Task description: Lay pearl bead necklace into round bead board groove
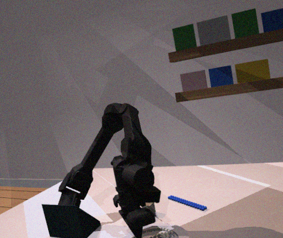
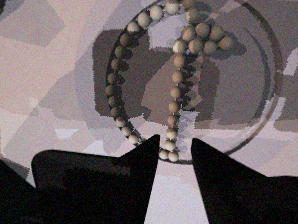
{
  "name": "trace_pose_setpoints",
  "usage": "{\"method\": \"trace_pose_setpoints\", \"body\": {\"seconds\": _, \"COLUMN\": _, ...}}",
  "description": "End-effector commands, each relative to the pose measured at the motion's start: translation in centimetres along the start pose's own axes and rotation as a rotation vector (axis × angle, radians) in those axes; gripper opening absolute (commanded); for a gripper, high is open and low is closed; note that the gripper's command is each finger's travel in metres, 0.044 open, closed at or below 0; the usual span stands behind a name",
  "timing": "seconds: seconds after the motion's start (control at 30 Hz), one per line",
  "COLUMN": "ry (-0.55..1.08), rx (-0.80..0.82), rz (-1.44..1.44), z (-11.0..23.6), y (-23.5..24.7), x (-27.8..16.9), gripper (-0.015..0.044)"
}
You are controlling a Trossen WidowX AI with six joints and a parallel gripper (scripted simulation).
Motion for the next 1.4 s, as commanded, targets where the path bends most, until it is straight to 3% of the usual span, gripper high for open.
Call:
{"method": "trace_pose_setpoints", "body": {"seconds": 0.0, "ry": -0.007, "rx": 0.002, "rz": -0.01, "z": -0.7, "y": 0.1, "x": 0.0, "gripper": 0.012}}
{"method": "trace_pose_setpoints", "body": {"seconds": 0.37, "ry": -0.008, "rx": 0.005, "rz": -0.014, "z": -2.0, "y": 0.2, "x": -0.1, "gripper": 0.012}}
{"method": "trace_pose_setpoints", "body": {"seconds": 0.53, "ry": -0.001, "rx": 0.005, "rz": -0.006, "z": -1.8, "y": 0.1, "x": 0.0, "gripper": 0.0}}
{"method": "trace_pose_setpoints", "body": {"seconds": 1.37, "ry": -0.001, "rx": 0.005, "rz": -0.006, "z": -1.8, "y": 0.1, "x": 0.0, "gripper": 0.0}}
Point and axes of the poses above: the point midway between the two fingers, 35 mm back from their tips, its own z axis back along the fingers, its own y axis across the jaws, x = y × z, the point moved 5 cm from there along z, back along the fingers, and after that the axes turned 12 degrees about z, right-handed, at the moved point
